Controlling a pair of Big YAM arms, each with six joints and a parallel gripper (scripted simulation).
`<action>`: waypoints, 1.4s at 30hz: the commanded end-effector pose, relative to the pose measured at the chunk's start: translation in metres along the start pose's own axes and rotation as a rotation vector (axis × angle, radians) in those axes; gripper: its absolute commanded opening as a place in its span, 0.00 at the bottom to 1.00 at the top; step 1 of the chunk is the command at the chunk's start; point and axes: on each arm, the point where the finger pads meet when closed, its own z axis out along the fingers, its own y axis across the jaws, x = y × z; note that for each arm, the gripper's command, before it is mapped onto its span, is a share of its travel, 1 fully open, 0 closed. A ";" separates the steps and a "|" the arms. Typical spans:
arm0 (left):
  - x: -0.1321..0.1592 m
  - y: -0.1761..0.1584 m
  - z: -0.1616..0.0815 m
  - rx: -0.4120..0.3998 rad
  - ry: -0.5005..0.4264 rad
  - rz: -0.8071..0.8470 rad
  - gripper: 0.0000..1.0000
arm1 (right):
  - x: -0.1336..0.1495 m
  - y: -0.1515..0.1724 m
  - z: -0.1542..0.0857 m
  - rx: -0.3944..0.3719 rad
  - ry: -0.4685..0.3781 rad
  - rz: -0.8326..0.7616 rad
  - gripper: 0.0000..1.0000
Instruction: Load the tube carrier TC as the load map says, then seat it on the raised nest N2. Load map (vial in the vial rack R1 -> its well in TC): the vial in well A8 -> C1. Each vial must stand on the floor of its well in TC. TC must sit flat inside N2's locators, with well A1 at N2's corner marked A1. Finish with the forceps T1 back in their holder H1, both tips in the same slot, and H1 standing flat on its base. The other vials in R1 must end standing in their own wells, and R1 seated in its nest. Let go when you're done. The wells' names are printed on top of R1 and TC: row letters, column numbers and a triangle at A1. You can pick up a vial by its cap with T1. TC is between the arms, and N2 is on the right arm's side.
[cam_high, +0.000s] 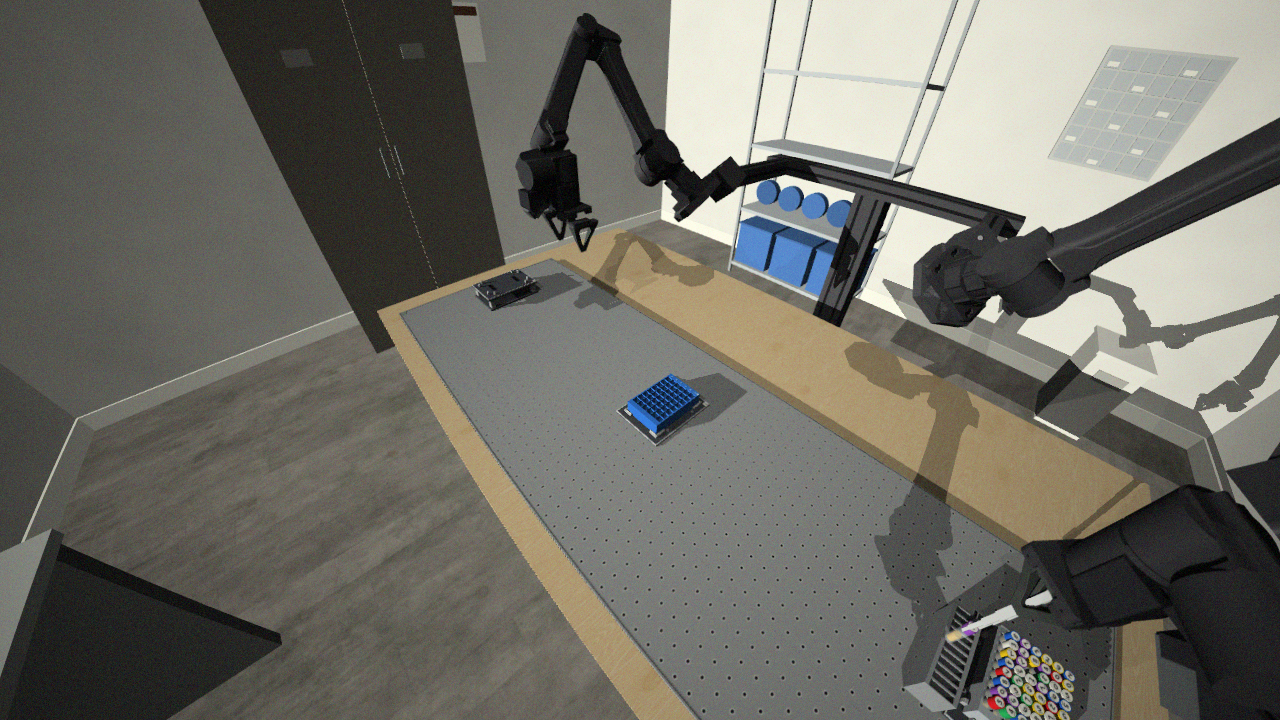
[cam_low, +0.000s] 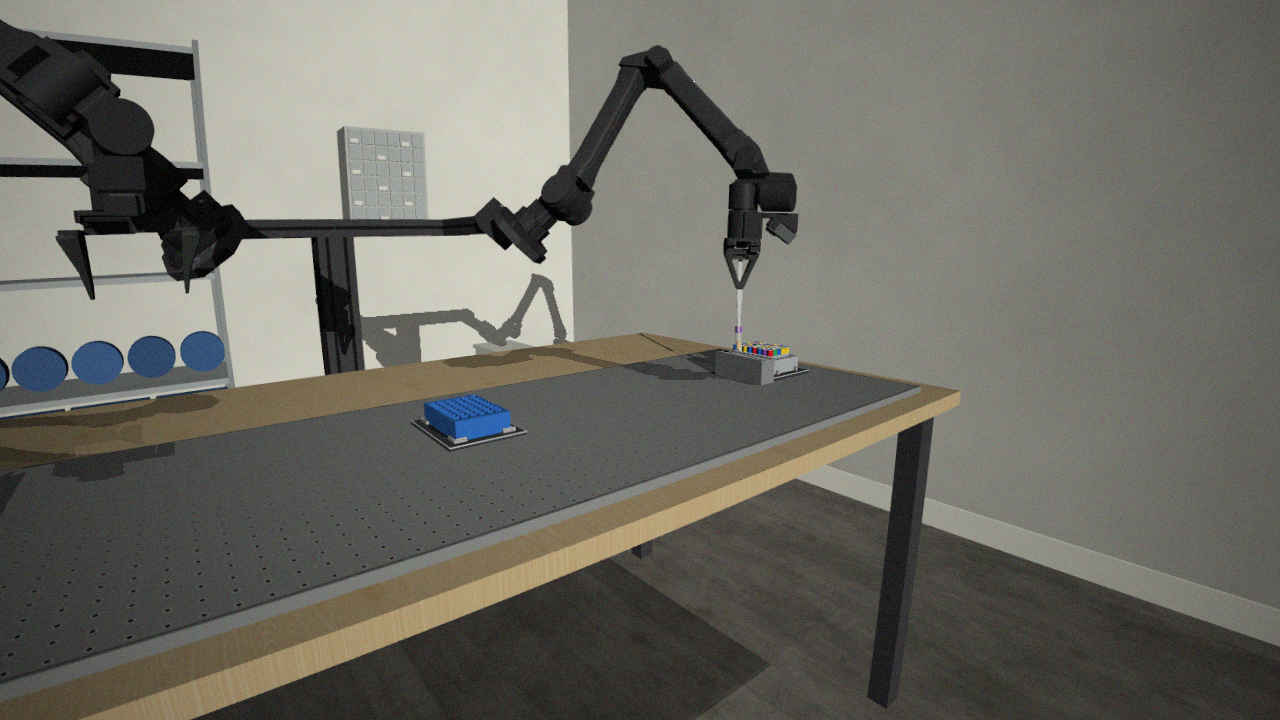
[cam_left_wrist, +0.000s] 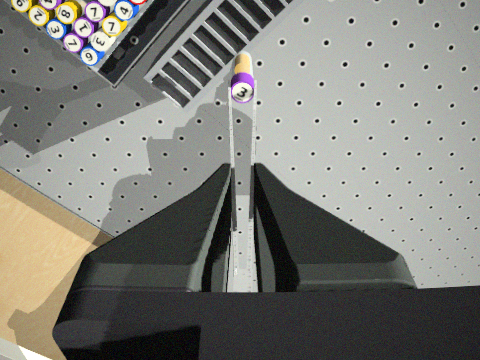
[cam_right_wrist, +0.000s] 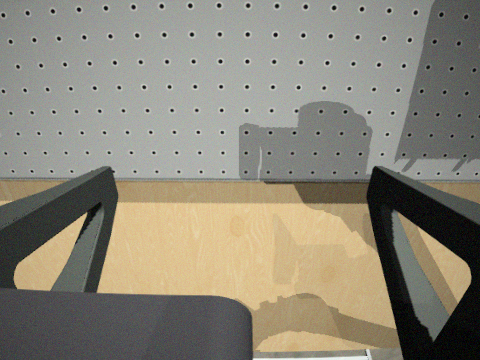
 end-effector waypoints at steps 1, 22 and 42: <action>-0.001 -0.008 -0.009 0.022 -0.028 -0.019 0.09 | -0.008 -0.003 -0.004 -0.001 -0.012 0.017 1.00; 0.031 -0.029 0.000 0.014 -0.007 -0.006 0.09 | -0.008 -0.003 -0.004 -0.001 -0.012 0.017 1.00; 0.056 -0.047 0.001 0.013 -0.004 -0.005 0.09 | -0.008 -0.003 -0.004 -0.001 -0.012 0.017 1.00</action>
